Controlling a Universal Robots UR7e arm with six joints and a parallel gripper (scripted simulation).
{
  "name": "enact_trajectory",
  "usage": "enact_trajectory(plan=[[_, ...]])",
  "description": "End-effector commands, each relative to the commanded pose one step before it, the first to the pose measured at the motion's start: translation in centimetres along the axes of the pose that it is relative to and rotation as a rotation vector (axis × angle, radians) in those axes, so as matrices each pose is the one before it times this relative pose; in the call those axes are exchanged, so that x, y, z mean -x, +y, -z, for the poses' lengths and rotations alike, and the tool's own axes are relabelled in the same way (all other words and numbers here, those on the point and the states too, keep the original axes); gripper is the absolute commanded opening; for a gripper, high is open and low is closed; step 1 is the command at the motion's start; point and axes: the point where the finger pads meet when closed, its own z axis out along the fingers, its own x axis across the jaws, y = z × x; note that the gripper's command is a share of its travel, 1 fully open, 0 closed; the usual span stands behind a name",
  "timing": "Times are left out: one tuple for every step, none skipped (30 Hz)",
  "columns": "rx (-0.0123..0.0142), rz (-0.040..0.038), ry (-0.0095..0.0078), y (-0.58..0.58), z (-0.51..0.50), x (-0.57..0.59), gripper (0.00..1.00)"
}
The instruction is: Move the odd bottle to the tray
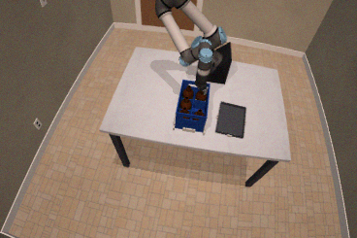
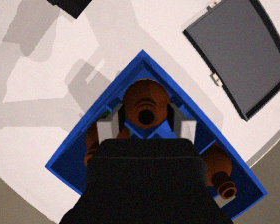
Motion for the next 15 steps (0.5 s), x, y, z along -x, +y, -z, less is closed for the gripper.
enact_trajectory(plan=[[-0.00093,0.00191,-0.00251,-0.119,-0.105,0.091,1.0],[0.0,0.0,0.0,0.0,0.0,0.0,1.0],[0.0,0.0,0.0,0.0,0.0,0.0,1.0],[0.0,0.0,0.0,0.0,0.0,0.0,1.0],[0.0,0.0,0.0,0.0,0.0,0.0,1.0],[0.0,0.0,0.0,0.0,0.0,0.0,1.0],[0.0,0.0,0.0,0.0,0.0,0.0,1.0],[0.0,0.0,0.0,0.0,0.0,0.0,1.0],[0.0,0.0,0.0,0.0,0.0,0.0,1.0],[0.0,0.0,0.0,0.0,0.0,0.0,0.0],[0.0,0.0,0.0,0.0,0.0,0.0,0.0],[0.0,0.0,0.0,0.0,0.0,0.0,0.0],[0.0,0.0,0.0,0.0,0.0,0.0,0.0],[0.0,0.0,0.0,0.0,0.0,0.0,0.0],[0.0,0.0,0.0,0.0,0.0,0.0,0.0]])
